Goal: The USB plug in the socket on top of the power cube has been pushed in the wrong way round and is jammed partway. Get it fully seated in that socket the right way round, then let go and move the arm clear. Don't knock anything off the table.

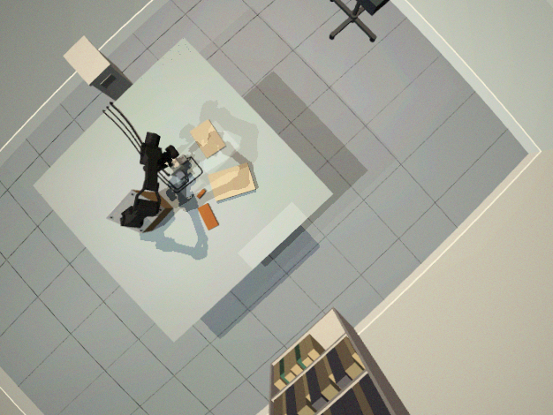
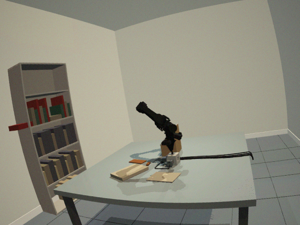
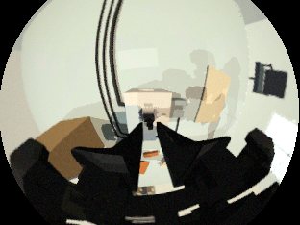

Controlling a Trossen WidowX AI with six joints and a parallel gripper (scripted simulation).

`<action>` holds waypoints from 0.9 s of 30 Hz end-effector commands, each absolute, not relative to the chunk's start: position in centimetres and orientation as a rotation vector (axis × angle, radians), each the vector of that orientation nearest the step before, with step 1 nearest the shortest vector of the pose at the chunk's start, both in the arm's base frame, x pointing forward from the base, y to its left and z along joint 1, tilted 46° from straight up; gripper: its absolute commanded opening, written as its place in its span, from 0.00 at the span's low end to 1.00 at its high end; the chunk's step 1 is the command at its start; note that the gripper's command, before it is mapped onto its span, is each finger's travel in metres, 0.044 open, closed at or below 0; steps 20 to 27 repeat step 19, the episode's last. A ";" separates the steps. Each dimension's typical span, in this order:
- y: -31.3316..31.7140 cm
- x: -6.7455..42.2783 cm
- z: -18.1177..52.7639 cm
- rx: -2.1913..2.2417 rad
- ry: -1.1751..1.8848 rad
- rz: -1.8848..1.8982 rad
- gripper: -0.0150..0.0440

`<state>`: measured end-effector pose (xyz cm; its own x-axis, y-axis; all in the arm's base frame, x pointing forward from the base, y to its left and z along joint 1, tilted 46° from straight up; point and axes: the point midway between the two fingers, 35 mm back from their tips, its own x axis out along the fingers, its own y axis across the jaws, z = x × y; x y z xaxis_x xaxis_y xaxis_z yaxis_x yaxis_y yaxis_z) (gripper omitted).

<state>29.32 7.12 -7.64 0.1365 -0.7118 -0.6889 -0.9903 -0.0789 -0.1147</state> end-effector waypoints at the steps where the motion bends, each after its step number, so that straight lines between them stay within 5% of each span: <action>1: 7.1 29.3 -7.6 -1.852 1.632 0.635 0.42; 27: 7.9 29.2 -6.9 -1.851 1.632 0.635 0.42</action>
